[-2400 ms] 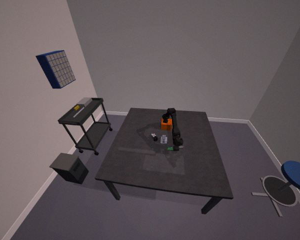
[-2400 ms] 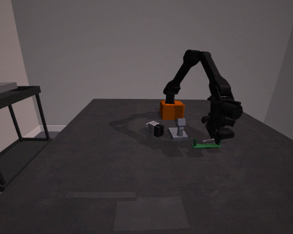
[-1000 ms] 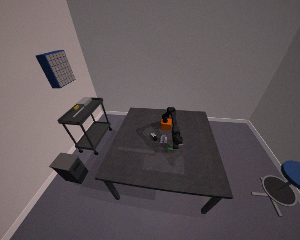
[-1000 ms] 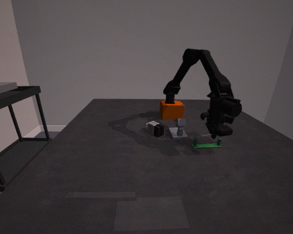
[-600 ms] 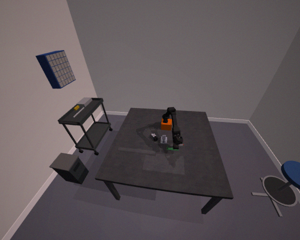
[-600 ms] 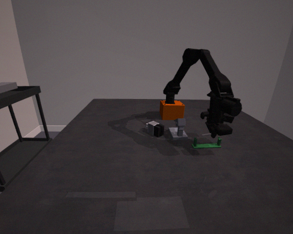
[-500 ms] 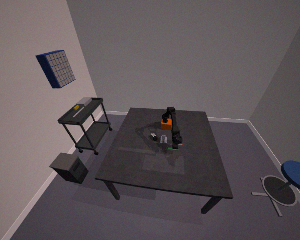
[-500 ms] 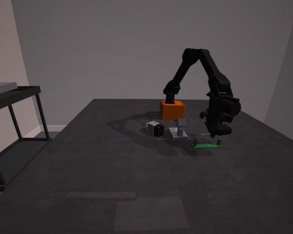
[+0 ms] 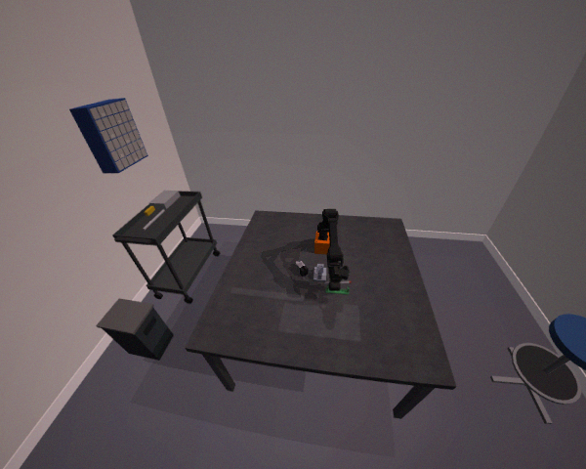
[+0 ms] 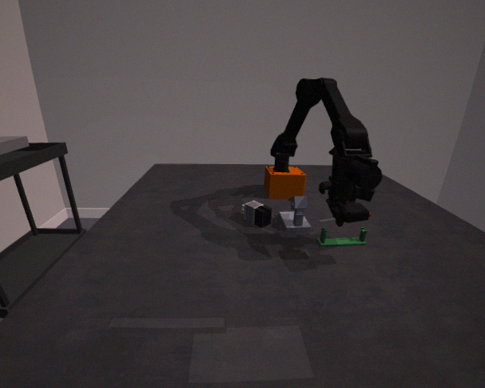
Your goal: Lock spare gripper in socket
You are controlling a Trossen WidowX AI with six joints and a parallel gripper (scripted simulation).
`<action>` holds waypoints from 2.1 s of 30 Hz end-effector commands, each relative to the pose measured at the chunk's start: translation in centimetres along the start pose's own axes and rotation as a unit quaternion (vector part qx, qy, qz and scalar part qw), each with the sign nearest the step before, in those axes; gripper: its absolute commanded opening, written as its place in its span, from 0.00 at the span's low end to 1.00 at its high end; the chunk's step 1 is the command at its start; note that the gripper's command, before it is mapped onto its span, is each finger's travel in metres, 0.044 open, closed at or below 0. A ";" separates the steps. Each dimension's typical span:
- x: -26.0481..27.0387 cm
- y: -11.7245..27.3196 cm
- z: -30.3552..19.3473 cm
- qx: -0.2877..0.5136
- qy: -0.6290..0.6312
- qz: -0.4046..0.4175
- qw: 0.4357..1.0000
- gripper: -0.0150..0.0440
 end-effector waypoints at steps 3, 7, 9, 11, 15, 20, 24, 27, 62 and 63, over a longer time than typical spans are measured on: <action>-0.3 0.7 -0.6 0.001 0.001 -0.006 1.000 0.25; -0.4 0.2 -0.7 0.001 0.001 -0.005 1.000 0.25; -0.4 -0.2 -0.8 0.001 0.002 -0.004 1.000 0.25; -0.4 -0.5 -0.8 0.001 0.002 -0.003 1.000 0.25; -0.5 -1.1 -0.9 0.000 0.002 -0.002 1.000 0.25; -0.5 -1.9 -1.0 0.000 0.002 -0.003 1.000 0.25; -0.5 -2.4 -1.1 0.000 0.002 -0.003 1.000 0.25; -0.5 -2.9 -1.2 0.000 0.002 -0.004 1.000 0.25; -0.4 -3.9 -1.3 0.000 0.003 -0.004 1.000 0.25; -0.4 -3.9 -1.3 0.000 0.003 -0.004 1.000 0.25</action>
Point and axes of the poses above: the point midway between the two fingers, 35 mm back from their tips, its own y axis back along the fingers, its own x axis across the jaws, z = x × y, the point moved 9 cm from there along y, back along the fingers, and after that the axes turned 2 degrees about y, right-handed, at the moved point
